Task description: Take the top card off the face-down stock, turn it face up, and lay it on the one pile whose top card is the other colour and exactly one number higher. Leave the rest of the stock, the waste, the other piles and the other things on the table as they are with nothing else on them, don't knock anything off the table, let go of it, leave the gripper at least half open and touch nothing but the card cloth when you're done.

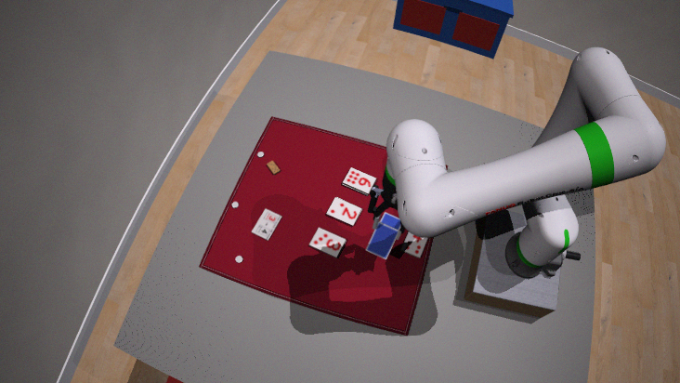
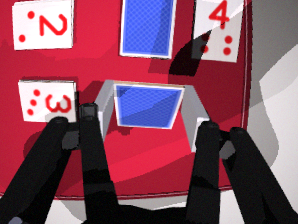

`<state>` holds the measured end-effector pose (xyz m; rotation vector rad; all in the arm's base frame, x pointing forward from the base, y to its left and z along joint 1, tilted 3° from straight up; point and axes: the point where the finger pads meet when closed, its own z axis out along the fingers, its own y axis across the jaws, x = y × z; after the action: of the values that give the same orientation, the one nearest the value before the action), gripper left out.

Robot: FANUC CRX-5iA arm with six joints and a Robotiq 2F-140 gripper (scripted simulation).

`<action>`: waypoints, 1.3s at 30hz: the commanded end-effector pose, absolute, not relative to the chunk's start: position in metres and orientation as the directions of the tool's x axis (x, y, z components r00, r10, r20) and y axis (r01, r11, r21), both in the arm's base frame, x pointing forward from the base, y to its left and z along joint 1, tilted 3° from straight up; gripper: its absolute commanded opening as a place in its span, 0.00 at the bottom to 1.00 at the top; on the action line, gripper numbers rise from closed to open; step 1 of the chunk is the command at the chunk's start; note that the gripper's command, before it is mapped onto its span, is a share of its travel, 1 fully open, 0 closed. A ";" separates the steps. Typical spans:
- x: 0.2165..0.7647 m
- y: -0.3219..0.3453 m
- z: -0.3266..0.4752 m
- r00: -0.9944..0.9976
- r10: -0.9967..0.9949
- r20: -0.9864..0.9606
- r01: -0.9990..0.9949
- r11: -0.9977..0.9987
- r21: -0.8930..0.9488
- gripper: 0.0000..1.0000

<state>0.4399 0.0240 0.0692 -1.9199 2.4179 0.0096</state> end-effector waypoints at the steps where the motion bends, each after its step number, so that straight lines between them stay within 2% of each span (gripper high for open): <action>1: 0.442 0.035 0.070 -0.226 -0.973 -0.046 -0.973 0.227 -0.029 0.41; 39: 0.443 0.039 0.058 -0.226 -0.973 -0.044 -0.973 0.227 -0.029 0.41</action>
<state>0.4430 0.0389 0.0576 -1.9199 2.4185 0.0090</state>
